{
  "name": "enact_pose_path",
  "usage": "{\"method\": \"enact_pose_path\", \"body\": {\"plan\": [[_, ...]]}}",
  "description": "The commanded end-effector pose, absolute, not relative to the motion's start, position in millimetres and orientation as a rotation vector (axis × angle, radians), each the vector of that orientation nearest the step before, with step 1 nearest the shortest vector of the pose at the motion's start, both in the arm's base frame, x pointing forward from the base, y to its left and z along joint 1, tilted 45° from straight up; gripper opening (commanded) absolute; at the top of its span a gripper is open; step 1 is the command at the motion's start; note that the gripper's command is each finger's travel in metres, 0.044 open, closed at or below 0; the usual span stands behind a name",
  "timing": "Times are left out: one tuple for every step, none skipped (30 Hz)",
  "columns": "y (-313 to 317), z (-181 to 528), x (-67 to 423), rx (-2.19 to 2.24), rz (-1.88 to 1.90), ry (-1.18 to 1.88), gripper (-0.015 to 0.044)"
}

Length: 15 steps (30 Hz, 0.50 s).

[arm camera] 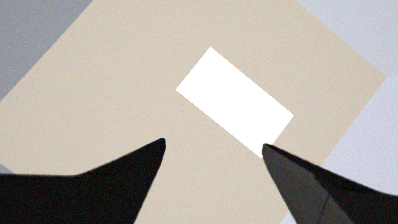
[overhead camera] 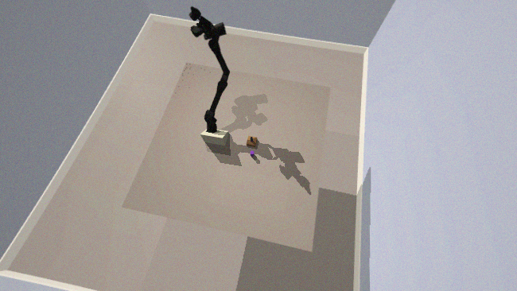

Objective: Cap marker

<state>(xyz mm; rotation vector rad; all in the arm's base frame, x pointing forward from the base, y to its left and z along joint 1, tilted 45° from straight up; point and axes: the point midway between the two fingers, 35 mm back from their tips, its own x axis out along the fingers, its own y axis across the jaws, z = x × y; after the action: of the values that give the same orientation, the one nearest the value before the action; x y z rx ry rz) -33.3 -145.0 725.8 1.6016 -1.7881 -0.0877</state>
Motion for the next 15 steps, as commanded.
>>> {"method": "enact_pose_path", "body": {"plan": [[-145.4,725.5,-33.2,1.608,-0.084,-1.786,0.0374],[-146.5,724.6,-32.9,1.627,-0.072,-1.779,0.0347],[-148.4,723.1,-32.2,1.659,-0.053,-1.767,0.0321],[-151.2,721.3,-33.1,1.700,-0.024,-1.757,0.0295],[-154.5,719.3,-34.7,1.742,0.006,-1.750,0.0269],[-158.9,717.2,-40.5,1.784,0.046,-1.758,0.0246],[-163.7,715.0,-46.6,1.827,0.087,-1.768,0.0246],[-168.8,712.5,-52.6,1.869,0.127,-1.777,0.0246],[-174.2,709.9,-58.4,1.912,0.168,-1.787,0.0246],[-179.8,707.0,-63.9,1.954,0.208,-1.795,0.0246],[-181.6,706.3,-61.6,1.976,0.229,-1.782,0.0246],[-184.1,705.2,-59.0,2.006,0.258,-1.766,0.0246],[-187.7,703.5,-58.0,2.042,0.291,-1.755,0.0246],[-193.7,700.5,-61.0,2.085,0.331,-1.756,0.0246],[-201.0,696.7,-65.7,2.132,0.373,-1.764,0.0246]]}}
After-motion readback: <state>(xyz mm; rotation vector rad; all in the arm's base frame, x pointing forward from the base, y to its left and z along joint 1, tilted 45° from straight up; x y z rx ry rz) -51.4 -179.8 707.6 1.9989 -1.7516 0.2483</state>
